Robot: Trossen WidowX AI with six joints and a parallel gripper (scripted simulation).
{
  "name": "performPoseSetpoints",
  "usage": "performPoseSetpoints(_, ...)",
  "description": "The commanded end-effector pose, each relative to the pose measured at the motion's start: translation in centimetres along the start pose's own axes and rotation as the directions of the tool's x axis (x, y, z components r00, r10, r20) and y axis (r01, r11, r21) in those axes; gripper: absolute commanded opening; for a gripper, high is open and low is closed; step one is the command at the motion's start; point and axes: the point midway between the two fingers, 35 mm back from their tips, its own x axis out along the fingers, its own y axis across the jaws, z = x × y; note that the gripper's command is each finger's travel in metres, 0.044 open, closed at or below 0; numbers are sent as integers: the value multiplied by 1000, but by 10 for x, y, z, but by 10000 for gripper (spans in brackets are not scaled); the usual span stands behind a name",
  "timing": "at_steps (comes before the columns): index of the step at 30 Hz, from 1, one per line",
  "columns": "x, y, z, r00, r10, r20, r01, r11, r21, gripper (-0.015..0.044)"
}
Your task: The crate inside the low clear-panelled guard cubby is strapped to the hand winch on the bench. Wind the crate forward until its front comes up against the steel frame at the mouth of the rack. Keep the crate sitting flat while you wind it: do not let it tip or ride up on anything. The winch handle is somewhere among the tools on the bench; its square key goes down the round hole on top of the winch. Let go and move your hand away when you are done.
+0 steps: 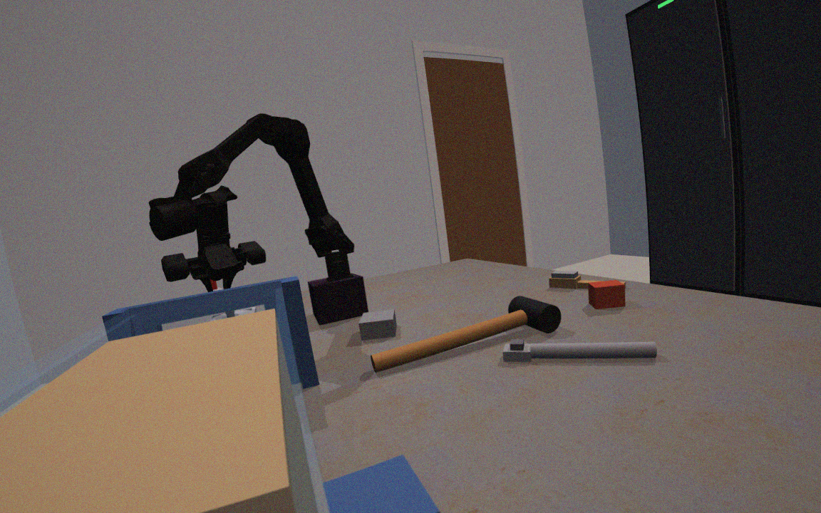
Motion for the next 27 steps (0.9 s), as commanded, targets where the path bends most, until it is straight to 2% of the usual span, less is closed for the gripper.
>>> performPoseSetpoints(1, 1, 0, 1, 1000, -1, 0, 1, 1000, -2, 0)
performPoseSetpoints(27, 6, 0, 3, 1000, -1, 0, 1, 1000, -2, 0)
